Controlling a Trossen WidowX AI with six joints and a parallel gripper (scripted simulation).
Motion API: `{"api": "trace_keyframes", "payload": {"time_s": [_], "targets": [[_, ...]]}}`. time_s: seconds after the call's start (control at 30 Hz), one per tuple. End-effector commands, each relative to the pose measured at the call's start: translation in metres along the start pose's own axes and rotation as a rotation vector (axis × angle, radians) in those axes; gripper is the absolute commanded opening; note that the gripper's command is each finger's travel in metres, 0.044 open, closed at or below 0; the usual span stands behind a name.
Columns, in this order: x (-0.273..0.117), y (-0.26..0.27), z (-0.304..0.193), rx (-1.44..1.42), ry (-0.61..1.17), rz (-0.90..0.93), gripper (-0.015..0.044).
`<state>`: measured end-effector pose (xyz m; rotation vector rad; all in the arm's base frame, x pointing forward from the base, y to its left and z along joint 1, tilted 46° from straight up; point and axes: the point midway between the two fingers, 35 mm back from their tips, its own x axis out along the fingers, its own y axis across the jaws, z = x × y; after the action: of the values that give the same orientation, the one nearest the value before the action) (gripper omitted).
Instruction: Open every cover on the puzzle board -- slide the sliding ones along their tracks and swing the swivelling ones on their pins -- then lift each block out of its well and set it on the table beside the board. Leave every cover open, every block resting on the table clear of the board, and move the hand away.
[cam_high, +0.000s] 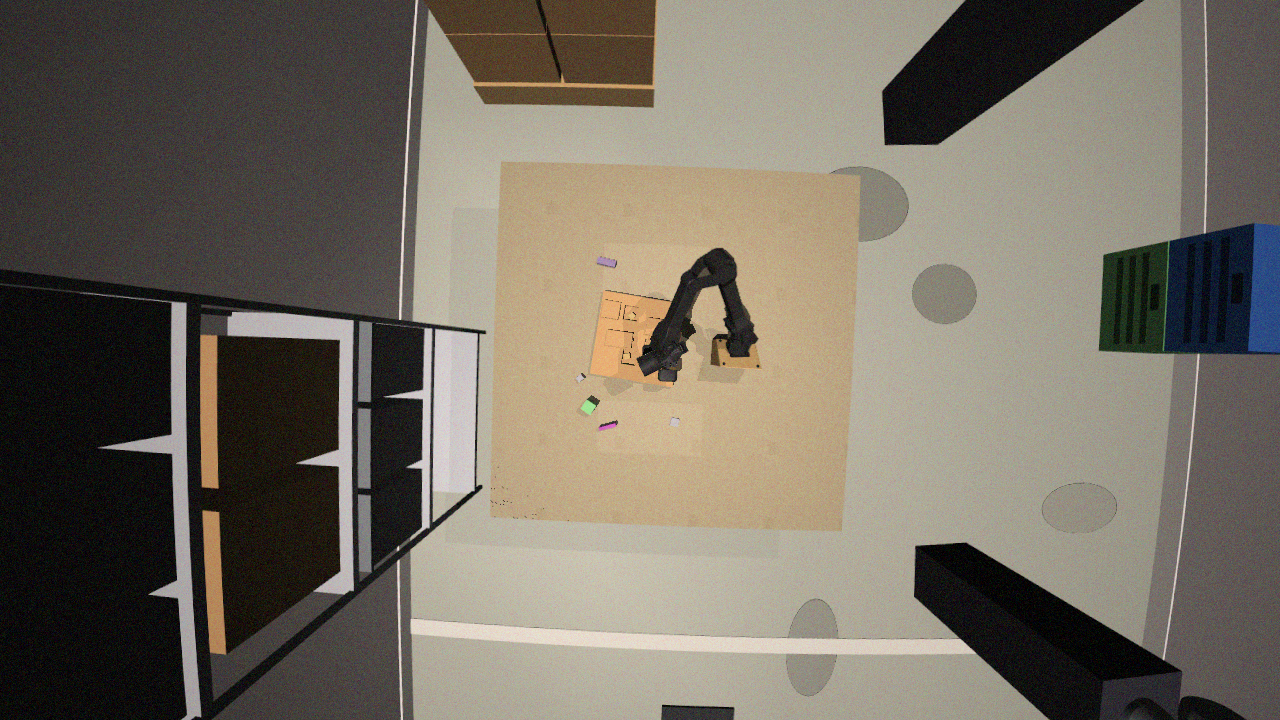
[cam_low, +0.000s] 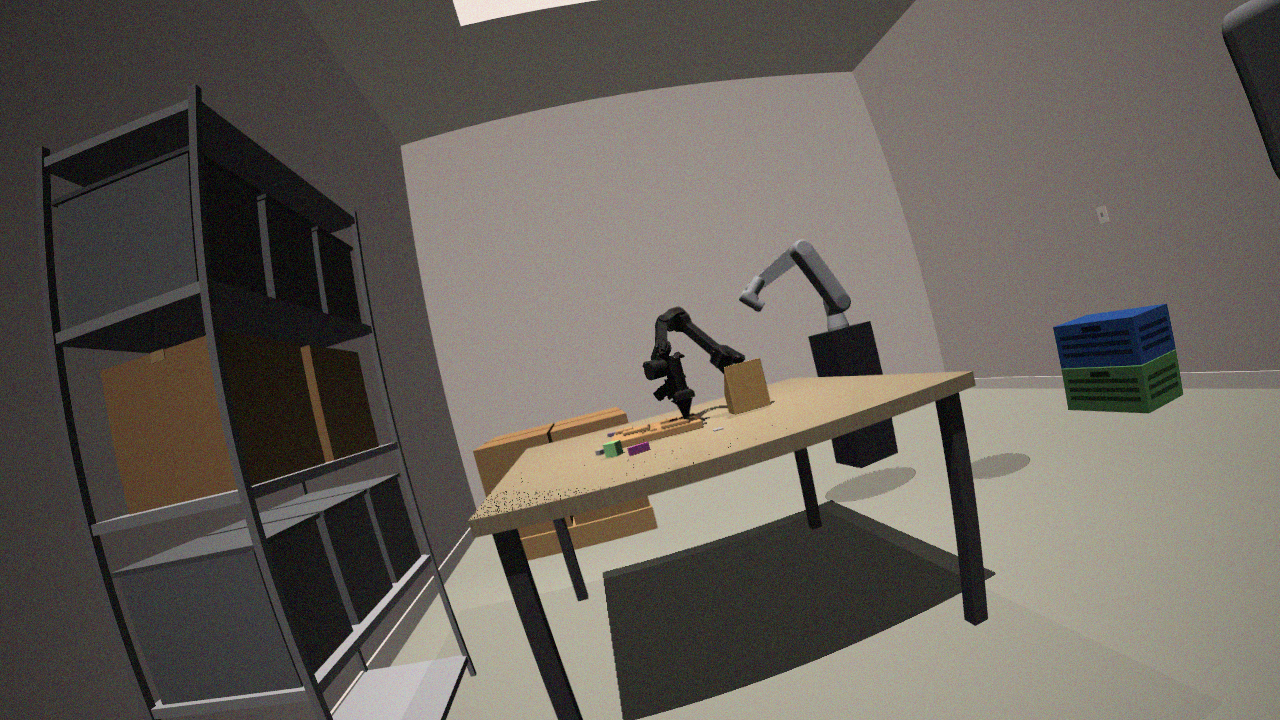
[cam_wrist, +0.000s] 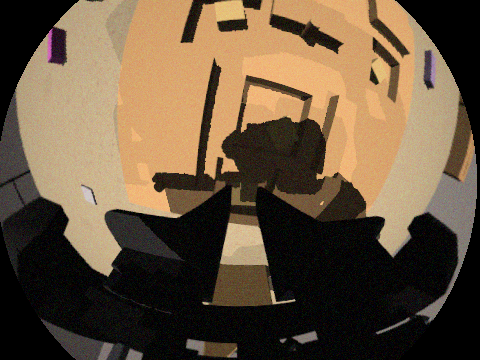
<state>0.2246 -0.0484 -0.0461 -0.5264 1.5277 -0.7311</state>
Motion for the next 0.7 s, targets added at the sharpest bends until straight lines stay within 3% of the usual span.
{"api": "trace_keyframes", "payload": {"time_s": [0.0,0.67], "targets": [[-0.006,0.000,0.001,0.006,-0.002,0.004,0.0080],[-0.032,0.000,0.000,0.003,-0.001,0.003,0.0080]]}}
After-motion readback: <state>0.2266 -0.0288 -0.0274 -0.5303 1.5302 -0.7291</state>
